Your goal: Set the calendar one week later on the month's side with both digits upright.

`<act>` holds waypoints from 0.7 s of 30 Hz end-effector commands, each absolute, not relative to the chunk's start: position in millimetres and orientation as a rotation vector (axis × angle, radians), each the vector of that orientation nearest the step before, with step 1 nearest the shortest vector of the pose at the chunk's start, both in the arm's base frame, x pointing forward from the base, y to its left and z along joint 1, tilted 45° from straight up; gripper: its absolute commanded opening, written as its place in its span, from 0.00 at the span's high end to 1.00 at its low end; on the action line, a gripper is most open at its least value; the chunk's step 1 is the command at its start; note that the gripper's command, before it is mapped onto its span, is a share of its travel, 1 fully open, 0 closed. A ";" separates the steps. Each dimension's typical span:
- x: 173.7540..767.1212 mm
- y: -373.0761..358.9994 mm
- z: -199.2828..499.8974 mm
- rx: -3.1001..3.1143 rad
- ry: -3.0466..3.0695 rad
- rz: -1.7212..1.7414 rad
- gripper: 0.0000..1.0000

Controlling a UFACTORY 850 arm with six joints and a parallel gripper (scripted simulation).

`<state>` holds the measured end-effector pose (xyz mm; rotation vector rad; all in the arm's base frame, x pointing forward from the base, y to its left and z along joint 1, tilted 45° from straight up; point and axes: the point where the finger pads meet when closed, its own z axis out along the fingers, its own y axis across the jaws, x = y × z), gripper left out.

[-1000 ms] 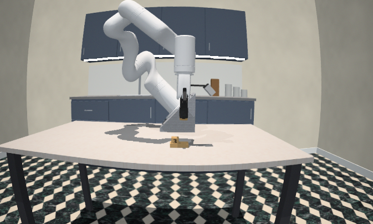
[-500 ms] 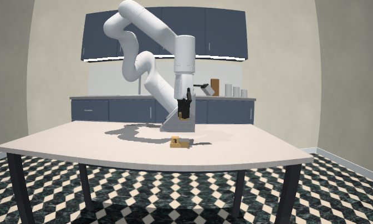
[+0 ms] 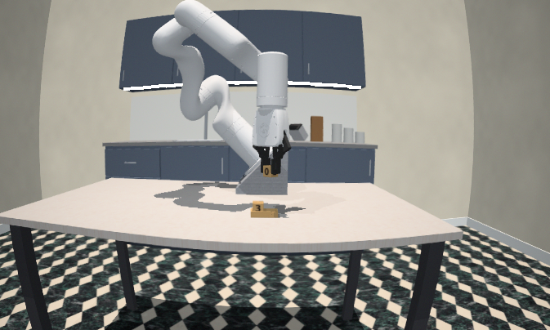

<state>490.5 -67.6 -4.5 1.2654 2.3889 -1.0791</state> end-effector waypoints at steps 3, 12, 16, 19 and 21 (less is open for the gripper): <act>491.1 -67.0 -4.1 1.018 2.589 -1.143 0.73; 490.9 -67.0 -4.1 0.742 2.757 -1.189 0.73; 490.8 -67.0 -4.1 0.529 2.863 -1.214 0.73; 490.8 -67.0 -4.1 0.401 2.918 -1.226 0.73; 490.7 -67.0 -4.1 0.311 2.953 -1.233 0.73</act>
